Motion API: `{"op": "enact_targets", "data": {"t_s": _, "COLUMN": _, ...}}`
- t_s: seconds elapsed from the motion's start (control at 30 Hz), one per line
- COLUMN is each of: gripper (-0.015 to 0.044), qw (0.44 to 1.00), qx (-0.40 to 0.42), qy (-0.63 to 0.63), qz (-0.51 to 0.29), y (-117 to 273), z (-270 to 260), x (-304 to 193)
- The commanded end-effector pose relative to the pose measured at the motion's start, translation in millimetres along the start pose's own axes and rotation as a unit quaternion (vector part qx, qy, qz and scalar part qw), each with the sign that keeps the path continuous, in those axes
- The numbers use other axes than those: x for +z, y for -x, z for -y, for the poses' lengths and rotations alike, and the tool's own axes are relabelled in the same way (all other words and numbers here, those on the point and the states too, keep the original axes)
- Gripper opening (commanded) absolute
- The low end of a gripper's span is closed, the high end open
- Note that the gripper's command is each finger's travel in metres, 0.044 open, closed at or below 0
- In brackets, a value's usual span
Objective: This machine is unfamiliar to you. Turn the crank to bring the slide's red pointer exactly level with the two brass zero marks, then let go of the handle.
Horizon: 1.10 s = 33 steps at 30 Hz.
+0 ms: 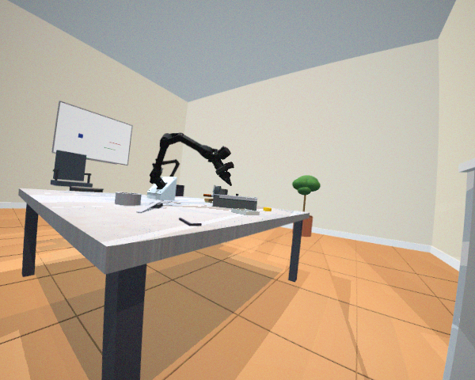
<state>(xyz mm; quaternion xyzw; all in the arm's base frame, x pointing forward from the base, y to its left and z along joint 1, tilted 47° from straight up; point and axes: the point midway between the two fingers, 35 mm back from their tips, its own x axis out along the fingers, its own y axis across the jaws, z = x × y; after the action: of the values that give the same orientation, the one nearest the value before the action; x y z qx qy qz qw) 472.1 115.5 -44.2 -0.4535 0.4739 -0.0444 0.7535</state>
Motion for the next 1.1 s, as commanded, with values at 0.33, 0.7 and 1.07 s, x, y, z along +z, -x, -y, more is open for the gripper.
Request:
{"op": "enact_targets", "data": {"t_s": 0.33, "gripper": 0.0, "qw": 1.0, "qx": 0.004, "qy": 0.005, "qz": -0.001, "y": -1.6, "z": -2.9, "x": -2.0}}
{"op": "enact_targets", "data": {"t_s": 0.7, "gripper": 0.0, "qw": 1.0, "qx": 0.0, "qy": 0.0, "qz": 0.0, "y": 0.0, "z": -0.2, "x": 0.0}}
{"op": "enact_targets", "data": {"t_s": 1.07, "gripper": 0.0079, "qw": 1.0, "qx": 0.0, "qy": 0.0, "qz": 0.0, "y": 0.0, "z": -0.2, "x": 0.0}}
